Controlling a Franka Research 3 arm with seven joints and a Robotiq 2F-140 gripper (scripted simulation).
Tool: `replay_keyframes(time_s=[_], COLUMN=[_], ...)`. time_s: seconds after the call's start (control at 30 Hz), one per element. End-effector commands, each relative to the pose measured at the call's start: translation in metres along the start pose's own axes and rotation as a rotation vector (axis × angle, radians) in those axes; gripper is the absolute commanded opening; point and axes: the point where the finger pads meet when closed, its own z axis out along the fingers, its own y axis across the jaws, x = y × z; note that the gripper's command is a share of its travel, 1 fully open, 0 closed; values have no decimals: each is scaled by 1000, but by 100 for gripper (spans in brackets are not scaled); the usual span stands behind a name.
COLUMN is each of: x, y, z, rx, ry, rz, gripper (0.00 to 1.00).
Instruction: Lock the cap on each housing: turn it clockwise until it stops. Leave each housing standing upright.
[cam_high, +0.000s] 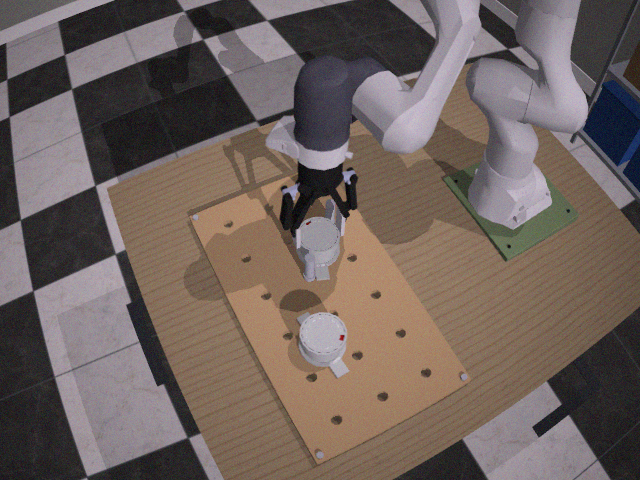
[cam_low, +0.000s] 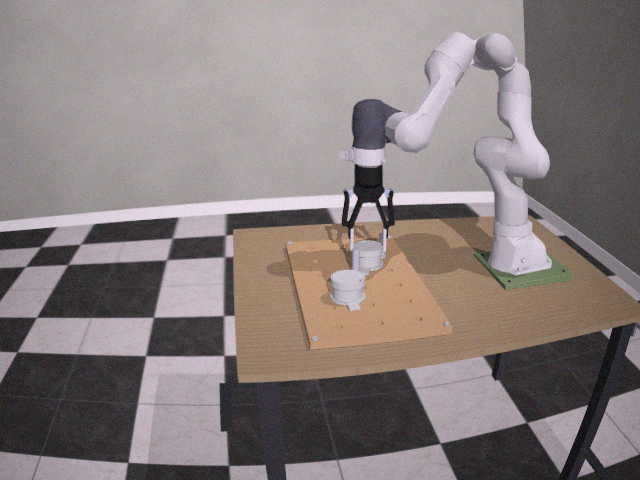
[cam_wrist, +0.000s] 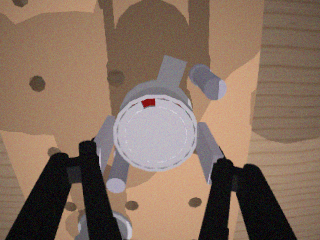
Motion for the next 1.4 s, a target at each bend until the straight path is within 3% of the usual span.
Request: replay_keyframes(time_s=[0.0, 0.5, 1.07, 1.37], x=[0, 0, 0, 0], y=[0, 0, 0, 0], z=[1, 1, 1, 1], rx=[6, 6, 7, 7], ry=[8, 8, 7, 7], rz=[173, 242, 571, 612], gripper=[10, 10, 10, 10])
